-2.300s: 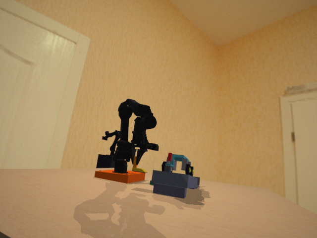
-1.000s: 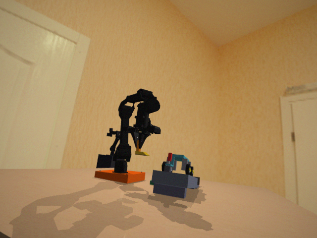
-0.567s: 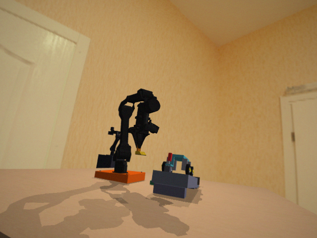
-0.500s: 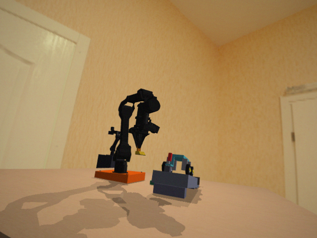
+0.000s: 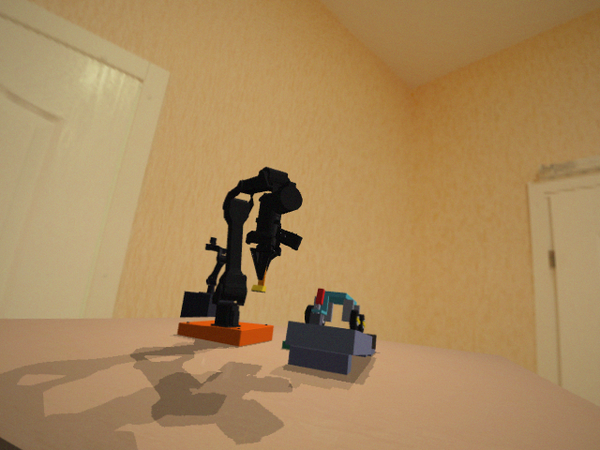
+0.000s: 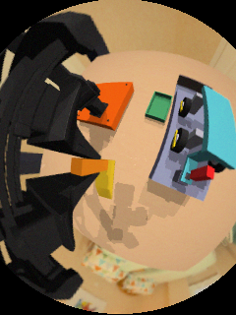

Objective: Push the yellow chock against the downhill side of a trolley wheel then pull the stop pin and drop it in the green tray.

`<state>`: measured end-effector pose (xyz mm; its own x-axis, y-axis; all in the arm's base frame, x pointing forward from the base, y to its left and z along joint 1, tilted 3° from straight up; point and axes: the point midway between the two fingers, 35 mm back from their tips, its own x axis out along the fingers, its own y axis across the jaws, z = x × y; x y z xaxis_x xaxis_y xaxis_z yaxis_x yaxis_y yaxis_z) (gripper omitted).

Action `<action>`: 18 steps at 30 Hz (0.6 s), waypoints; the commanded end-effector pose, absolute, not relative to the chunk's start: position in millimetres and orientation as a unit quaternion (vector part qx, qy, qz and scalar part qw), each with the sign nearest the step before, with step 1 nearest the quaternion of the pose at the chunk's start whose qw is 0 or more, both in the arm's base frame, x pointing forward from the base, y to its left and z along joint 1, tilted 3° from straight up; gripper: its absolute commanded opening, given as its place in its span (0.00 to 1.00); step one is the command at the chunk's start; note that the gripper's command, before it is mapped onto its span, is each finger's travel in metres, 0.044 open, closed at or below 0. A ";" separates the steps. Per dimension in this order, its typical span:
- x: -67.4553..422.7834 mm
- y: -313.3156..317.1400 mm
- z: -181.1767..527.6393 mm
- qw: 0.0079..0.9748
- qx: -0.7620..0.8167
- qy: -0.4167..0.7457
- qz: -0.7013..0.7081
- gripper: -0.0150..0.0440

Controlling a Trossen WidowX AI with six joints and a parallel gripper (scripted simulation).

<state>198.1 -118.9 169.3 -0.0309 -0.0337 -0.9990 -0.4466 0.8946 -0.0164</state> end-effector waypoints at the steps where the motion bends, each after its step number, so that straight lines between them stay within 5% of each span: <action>1: 198.7 -119.1 170.5 0.685 -0.129 0.709 0.108 0.25; 18: 200.6 -103.2 168.6 0.694 -0.067 0.716 0.045 0.25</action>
